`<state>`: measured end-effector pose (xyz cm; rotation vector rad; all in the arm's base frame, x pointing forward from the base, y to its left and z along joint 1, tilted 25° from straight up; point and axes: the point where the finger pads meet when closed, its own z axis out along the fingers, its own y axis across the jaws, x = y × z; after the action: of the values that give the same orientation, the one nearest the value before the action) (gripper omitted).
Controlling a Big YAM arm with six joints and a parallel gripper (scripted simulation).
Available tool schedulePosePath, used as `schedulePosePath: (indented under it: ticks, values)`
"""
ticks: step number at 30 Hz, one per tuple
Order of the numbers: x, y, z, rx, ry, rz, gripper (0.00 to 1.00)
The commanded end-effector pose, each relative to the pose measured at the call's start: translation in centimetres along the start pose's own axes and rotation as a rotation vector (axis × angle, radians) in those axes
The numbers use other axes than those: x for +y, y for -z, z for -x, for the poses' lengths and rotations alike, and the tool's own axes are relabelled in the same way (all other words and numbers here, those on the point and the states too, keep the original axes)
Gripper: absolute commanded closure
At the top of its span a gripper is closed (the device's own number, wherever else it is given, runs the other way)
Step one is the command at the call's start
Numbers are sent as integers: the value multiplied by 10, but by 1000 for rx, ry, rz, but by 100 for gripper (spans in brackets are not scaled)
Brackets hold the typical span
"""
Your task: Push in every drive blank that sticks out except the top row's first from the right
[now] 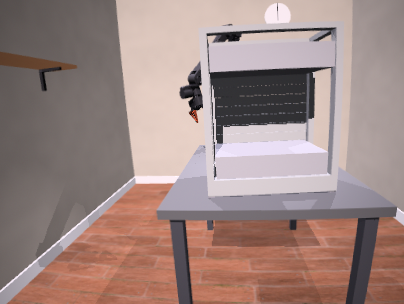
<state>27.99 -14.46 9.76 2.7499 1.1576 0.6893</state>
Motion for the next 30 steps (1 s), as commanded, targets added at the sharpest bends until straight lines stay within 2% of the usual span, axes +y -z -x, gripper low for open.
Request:
schedulePosePath:
  ticks: [1, 3, 5, 13, 20, 22, 30]
  values:
    - [-4, 8, -13, 28, 45, 75, 0]
    - [-8, 12, -19, 42, 72, 113, 0]
    - [-8, 12, -19, 42, 72, 113, 0]
    - [-27, 32, -52, 122, 201, 294, 0]
    - [-50, 53, -90, 202, 345, 489, 0]
    - [-50, 53, -90, 202, 345, 489, 0]
    - [-77, 79, -133, 310, 514, 725, 0]
